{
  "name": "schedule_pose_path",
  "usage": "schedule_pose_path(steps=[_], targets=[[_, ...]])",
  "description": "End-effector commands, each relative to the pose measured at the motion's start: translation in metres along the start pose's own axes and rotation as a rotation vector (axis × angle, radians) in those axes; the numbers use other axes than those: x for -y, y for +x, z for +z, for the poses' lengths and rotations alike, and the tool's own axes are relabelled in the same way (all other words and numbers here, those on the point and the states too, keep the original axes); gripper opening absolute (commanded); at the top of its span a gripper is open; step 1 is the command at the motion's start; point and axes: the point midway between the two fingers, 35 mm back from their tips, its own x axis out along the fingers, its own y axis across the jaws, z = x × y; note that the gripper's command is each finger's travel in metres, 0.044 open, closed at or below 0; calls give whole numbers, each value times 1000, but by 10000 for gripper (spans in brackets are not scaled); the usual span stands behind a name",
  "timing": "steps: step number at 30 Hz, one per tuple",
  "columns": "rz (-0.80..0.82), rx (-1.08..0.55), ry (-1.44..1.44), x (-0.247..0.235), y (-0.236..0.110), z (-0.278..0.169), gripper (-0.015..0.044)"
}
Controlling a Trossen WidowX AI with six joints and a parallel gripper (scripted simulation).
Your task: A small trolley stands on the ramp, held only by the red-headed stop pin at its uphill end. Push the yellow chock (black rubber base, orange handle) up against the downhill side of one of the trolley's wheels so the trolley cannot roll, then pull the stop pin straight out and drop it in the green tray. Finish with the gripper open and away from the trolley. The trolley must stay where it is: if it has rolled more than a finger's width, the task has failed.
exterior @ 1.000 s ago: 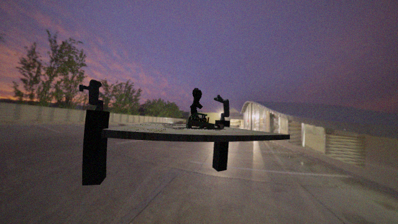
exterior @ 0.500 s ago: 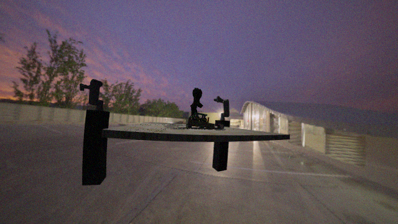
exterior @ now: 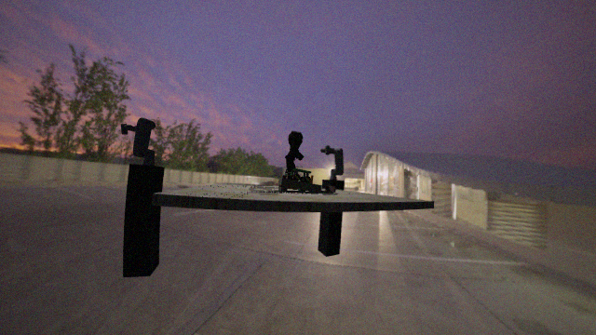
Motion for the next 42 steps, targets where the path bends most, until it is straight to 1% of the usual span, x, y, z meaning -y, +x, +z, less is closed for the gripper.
schedule_pose_path(steps=[1,6,23,42], targets=[[-6,-5,5,2,-4,-3,0],[-6,-5,5,3,-6,-5,0],[-6,-8,5,2,-2,-34,0],[-2,-8,3,-59,1,-34,0]])
